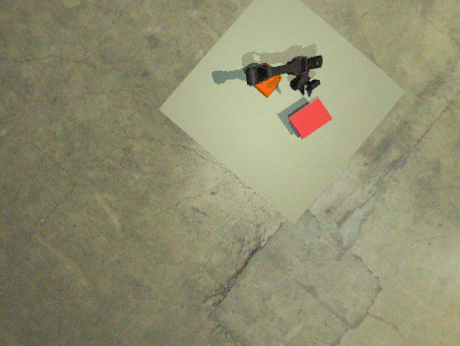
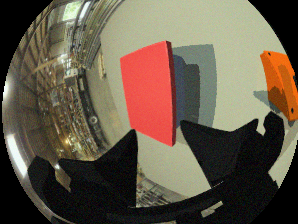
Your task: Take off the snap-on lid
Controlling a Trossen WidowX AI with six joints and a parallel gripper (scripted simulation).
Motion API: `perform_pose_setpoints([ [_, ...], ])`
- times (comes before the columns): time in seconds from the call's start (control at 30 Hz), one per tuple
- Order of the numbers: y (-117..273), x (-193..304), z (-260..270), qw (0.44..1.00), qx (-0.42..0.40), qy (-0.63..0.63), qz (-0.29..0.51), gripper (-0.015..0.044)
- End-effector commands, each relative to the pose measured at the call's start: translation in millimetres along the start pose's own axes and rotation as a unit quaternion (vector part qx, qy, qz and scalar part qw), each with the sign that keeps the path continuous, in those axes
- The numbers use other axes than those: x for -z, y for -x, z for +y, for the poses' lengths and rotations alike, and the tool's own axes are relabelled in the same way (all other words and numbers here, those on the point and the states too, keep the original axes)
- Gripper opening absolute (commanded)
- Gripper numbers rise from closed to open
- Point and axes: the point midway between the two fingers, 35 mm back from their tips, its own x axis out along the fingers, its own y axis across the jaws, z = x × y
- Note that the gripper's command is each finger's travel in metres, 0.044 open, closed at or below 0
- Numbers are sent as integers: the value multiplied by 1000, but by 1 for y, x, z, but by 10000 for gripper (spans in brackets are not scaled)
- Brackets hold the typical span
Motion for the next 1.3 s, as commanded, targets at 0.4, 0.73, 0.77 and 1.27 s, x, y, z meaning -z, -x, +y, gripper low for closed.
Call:
perform_pose_setpoints([
  [0.4,-34,1,-37,1000,-2,-18,-9,235],
  [0.73,-44,0,-46,1000,-2,-19,-10,235],
  [0.77,-45,0,-45,1000,-2,-19,-9,235],
  [1.27,-69,3,-45,1000,4,-20,-6,235],
])
